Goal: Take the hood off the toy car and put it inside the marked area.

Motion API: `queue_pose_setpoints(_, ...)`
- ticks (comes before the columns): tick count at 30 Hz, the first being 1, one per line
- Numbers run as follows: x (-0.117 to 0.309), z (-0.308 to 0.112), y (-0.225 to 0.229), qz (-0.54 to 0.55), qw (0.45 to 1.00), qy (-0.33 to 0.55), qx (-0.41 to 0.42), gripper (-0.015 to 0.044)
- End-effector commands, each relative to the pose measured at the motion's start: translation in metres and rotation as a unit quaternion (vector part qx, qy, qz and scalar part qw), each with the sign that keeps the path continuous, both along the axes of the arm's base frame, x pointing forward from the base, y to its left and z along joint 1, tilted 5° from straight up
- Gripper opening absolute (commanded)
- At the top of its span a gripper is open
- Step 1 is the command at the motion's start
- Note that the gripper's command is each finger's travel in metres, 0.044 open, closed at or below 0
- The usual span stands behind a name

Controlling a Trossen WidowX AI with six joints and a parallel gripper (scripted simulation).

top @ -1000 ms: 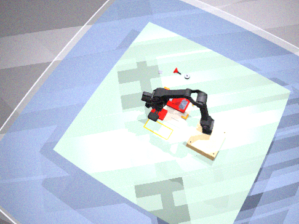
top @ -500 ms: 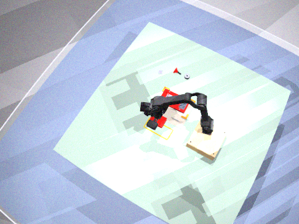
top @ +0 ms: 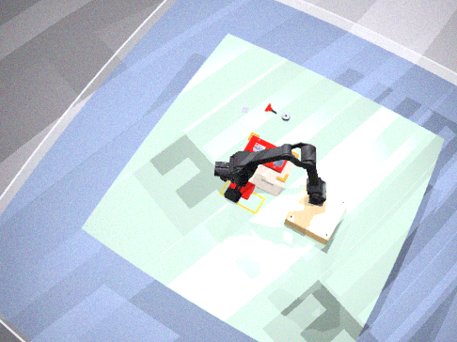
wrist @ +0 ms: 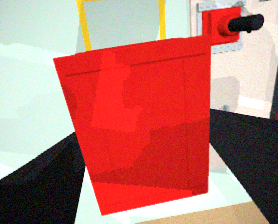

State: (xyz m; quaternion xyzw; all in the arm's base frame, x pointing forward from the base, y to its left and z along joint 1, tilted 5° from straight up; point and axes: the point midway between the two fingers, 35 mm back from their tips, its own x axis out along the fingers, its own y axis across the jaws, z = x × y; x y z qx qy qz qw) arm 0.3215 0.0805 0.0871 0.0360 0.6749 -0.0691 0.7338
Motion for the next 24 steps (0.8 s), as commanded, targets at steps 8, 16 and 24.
queue_pose_setpoints(8,0.000,-0.009,-0.001,-0.003,1.000,0.001,-0.003,0.0000)
queue_pose_setpoints(16,0.001,-0.014,-0.001,-0.003,1.000,0.001,-0.003,0.0000)
queue_pose_setpoints(24,0.002,-0.019,-0.001,-0.003,1.000,0.001,-0.003,0.0000)
